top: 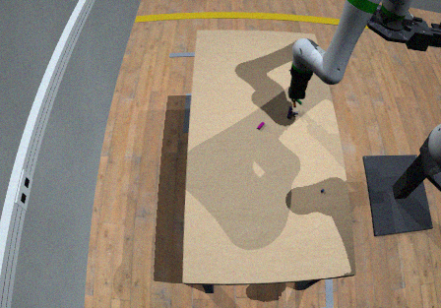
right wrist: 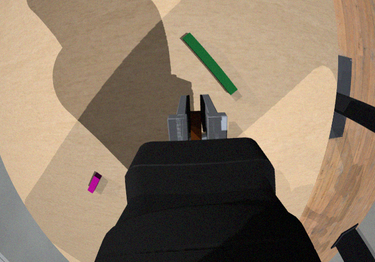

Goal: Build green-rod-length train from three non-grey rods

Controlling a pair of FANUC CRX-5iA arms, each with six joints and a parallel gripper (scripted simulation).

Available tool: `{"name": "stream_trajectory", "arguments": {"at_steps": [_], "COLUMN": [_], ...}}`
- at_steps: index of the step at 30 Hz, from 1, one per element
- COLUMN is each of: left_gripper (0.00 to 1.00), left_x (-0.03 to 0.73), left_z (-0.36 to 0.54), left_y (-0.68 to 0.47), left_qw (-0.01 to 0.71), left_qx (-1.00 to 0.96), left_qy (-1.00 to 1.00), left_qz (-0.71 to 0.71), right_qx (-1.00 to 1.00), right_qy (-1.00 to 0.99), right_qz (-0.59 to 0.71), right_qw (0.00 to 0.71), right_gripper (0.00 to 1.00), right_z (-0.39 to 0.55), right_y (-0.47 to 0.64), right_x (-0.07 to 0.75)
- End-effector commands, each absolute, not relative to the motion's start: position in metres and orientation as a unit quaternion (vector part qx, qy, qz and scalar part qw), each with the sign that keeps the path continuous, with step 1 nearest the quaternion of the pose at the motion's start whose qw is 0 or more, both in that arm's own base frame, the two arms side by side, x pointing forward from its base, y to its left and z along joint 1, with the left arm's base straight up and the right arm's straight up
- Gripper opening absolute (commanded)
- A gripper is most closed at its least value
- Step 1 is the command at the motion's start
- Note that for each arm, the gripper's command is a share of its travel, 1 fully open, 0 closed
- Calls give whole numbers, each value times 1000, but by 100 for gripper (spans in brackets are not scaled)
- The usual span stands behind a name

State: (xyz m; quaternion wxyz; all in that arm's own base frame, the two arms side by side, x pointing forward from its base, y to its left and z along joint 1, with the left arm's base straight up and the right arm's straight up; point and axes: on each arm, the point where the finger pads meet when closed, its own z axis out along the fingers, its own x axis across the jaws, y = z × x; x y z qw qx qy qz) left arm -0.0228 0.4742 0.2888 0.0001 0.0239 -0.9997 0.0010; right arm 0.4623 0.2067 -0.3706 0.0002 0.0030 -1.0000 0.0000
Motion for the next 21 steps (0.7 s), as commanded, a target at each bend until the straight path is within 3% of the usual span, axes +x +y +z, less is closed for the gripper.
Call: {"name": "stream_trajectory", "arguments": {"at_steps": [1, 21], "left_gripper": [100, 100], "left_x": [-23, -23], "left_z": [290, 290], "left_y": [474, 474], "left_qw": [0, 0], "left_qx": [24, 24], "left_qy": [-1000, -1000], "left_qz": [0, 0], "right_qx": [3, 6], "right_qy": [-1000, -1000], "right_qz": [0, 0], "right_qw": [0, 0], "right_gripper": [24, 24], "right_z": [-336, -309], "right_y": [207, 208], "right_x": [463, 464]}}
